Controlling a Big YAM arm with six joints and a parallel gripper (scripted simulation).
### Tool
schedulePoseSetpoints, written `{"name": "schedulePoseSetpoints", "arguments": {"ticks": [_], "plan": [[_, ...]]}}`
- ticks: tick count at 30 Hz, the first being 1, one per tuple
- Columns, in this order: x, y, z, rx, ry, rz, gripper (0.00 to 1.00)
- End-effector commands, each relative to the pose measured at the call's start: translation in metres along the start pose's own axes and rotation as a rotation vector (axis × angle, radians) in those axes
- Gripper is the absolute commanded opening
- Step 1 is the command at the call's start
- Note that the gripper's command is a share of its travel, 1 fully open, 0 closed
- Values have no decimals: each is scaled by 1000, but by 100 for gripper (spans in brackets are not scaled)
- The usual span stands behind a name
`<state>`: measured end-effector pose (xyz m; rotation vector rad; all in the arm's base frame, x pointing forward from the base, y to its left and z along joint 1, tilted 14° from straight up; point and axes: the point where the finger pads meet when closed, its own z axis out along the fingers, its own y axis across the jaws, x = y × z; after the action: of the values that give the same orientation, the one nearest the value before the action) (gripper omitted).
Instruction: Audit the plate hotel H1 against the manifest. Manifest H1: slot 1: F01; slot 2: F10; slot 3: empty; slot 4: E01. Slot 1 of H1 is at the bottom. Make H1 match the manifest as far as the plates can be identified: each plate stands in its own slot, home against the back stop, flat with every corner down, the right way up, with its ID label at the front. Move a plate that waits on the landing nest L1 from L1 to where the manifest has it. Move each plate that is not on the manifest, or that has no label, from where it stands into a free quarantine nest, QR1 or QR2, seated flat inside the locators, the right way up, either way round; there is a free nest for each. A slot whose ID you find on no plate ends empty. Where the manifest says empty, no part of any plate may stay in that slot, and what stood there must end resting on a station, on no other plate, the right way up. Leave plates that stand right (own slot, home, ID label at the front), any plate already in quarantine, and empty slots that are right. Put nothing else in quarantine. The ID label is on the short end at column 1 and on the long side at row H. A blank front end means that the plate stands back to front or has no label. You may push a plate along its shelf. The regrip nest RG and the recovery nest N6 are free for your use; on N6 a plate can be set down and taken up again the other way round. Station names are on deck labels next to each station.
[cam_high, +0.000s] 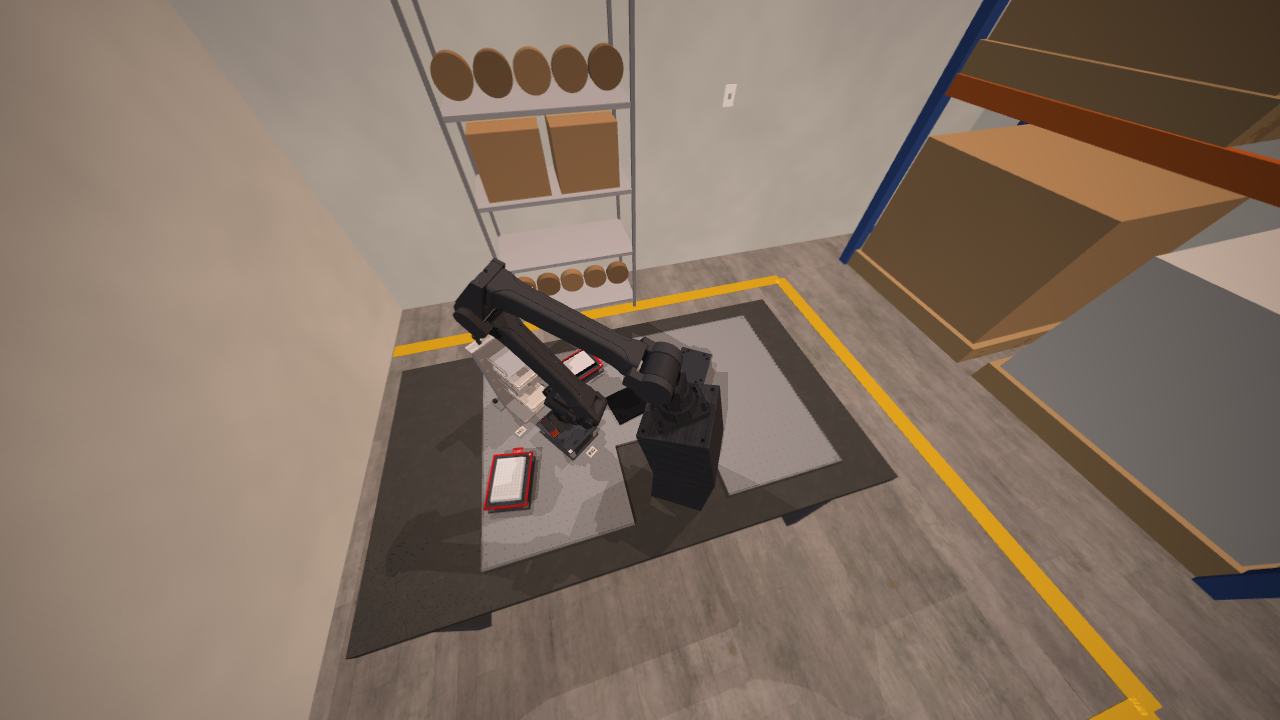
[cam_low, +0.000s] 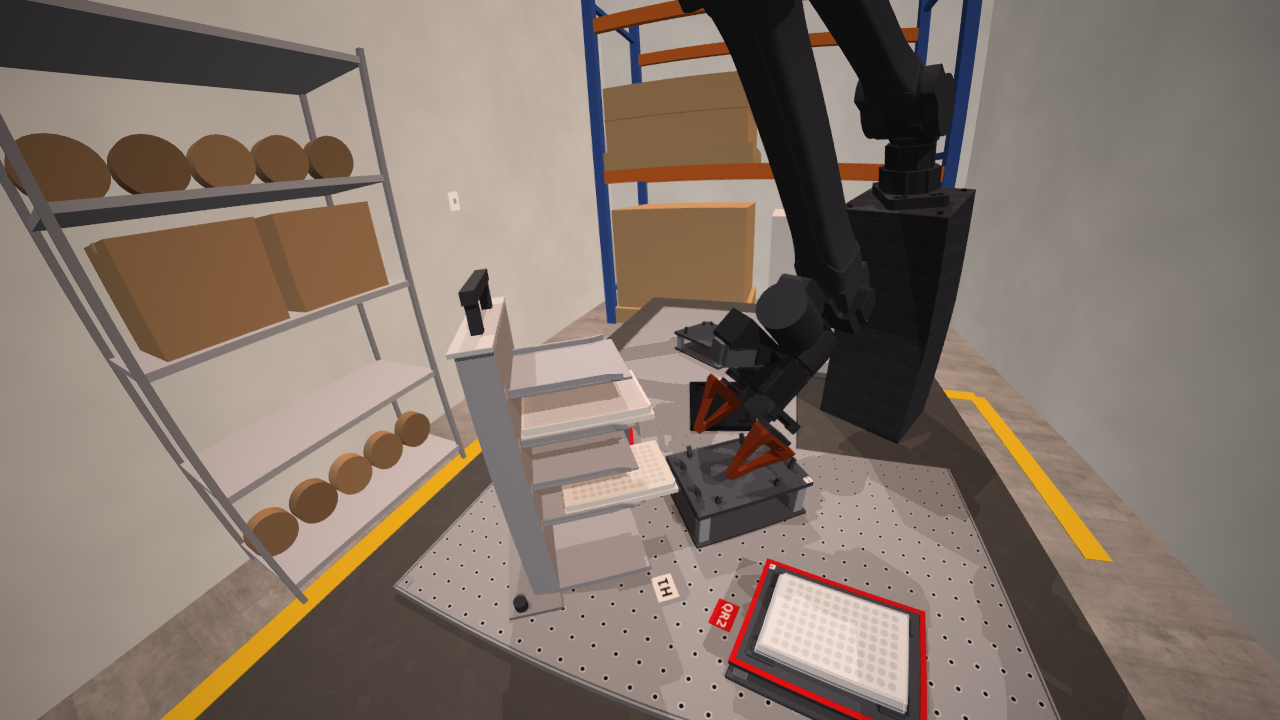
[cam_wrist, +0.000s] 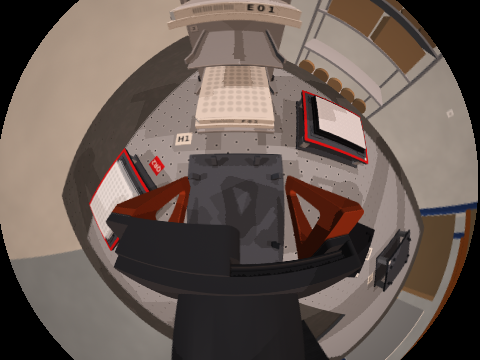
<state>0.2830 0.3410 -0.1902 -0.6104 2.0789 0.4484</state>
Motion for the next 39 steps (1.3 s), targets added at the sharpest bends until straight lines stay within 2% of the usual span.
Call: {"name": "schedulePoseSetpoints", "arguments": {"ticks": [1, 2, 3, 11, 12, 14, 39], "plan": [[-6, 7, -5, -16, -22, 16, 100], [7, 2, -12, -7, 5, 8, 100], [10, 1, -14, -6, 8, 7, 100], [19, 0, -25, -5, 10, 6, 100], [13, 7, -13, -14, -20, 15, 0], [14, 1, -17, -3, -6, 6, 0], [14, 1, -17, -3, -6, 6, 0]]}}
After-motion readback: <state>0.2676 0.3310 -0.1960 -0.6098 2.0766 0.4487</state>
